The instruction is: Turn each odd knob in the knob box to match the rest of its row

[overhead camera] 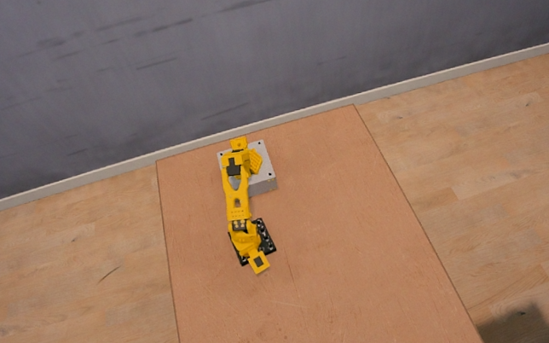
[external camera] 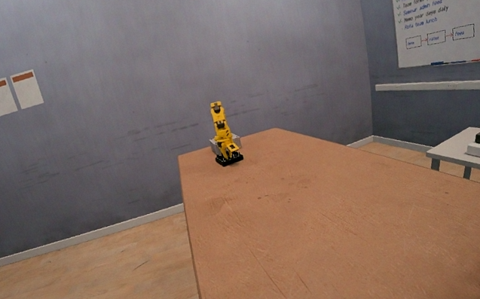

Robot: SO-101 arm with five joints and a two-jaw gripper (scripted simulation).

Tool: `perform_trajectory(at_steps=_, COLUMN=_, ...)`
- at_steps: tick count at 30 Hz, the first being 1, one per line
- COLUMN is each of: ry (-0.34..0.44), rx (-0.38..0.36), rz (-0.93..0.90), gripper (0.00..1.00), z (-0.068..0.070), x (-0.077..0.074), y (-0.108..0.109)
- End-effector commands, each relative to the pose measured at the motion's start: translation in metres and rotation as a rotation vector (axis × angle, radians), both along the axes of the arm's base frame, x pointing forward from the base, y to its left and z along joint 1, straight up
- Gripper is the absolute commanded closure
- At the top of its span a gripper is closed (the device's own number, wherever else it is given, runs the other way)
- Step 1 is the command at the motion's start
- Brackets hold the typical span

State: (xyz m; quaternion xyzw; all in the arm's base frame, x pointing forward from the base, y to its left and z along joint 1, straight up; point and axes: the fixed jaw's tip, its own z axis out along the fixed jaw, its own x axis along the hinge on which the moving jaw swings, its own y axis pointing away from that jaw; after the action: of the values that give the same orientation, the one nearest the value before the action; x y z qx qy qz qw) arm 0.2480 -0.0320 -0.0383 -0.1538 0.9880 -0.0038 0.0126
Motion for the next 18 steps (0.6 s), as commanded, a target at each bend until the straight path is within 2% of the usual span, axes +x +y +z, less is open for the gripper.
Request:
perform_trajectory(at_steps=1, ry=0.026, rx=0.003, rz=0.069, gripper=0.99, z=-0.0033, x=-0.0044, y=-0.0002)
perform_trajectory(at_steps=18, ry=0.026, rx=-0.001, rz=0.331, gripper=0.99, z=-0.0033, x=-0.0057, y=-0.0010)
